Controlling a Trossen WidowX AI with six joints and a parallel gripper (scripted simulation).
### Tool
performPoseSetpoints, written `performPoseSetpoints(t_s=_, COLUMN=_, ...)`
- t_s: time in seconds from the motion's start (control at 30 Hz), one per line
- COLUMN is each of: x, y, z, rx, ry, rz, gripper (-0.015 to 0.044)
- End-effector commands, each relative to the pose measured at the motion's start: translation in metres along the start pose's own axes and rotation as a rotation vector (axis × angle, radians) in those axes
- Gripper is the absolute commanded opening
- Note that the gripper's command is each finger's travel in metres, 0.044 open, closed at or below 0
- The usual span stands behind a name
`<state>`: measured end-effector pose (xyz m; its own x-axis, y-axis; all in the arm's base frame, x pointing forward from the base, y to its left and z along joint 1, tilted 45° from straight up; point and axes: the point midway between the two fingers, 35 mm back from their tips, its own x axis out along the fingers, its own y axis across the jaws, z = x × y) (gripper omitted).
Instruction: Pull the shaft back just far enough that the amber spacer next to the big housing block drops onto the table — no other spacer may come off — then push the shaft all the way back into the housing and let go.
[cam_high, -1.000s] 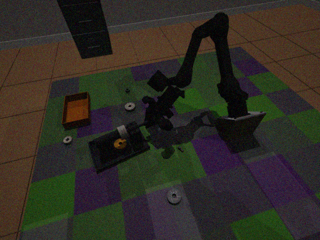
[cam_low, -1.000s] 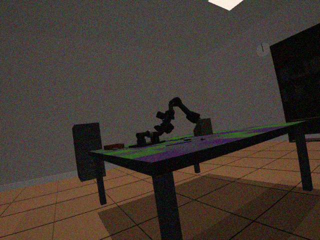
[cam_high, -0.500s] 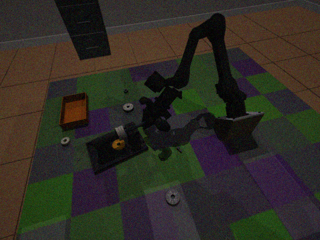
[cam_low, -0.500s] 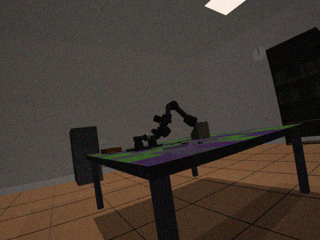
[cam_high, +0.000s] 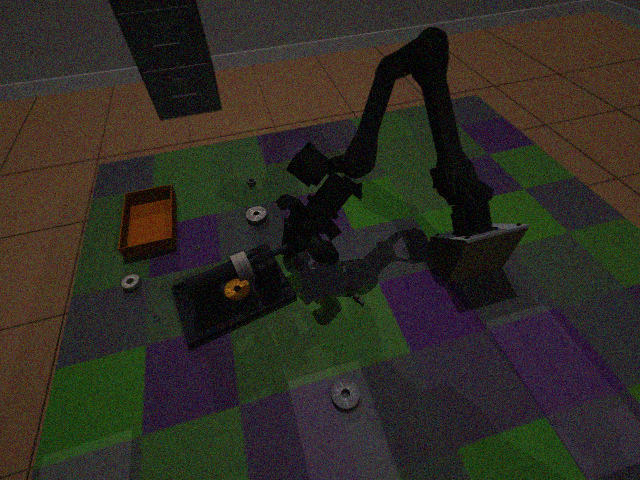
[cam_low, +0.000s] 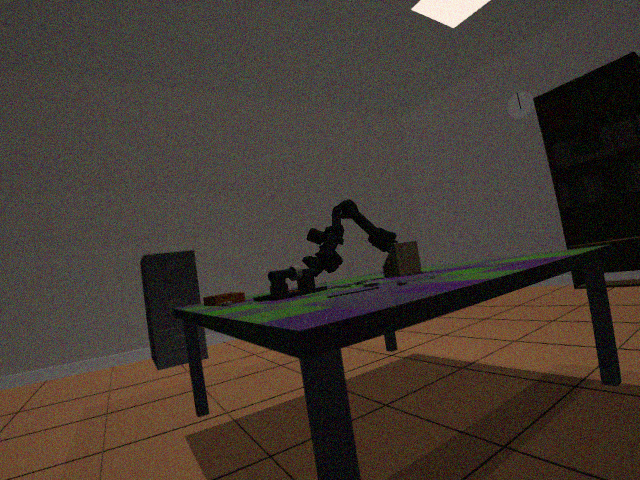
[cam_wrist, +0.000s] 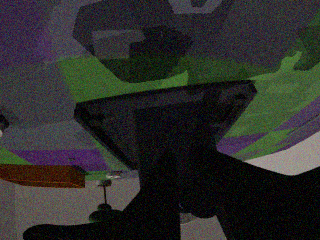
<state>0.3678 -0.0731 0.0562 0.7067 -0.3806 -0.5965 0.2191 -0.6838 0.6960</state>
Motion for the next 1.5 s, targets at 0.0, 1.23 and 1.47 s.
performPoseSetpoints(t_s=0.0, x=0.0012, y=0.0009, z=-0.0027, rx=0.004, ry=0.004, rz=0.001, gripper=0.0000)
performPoseSetpoints(t_s=1.23, x=0.0087, y=0.0010, z=-0.0104, rx=0.004, ry=0.004, rz=0.002, gripper=0.0000)
performPoseSetpoints(t_s=1.47, x=0.0101, y=0.0010, z=-0.0119, rx=0.004, ry=0.005, rz=0.002, gripper=0.0000)
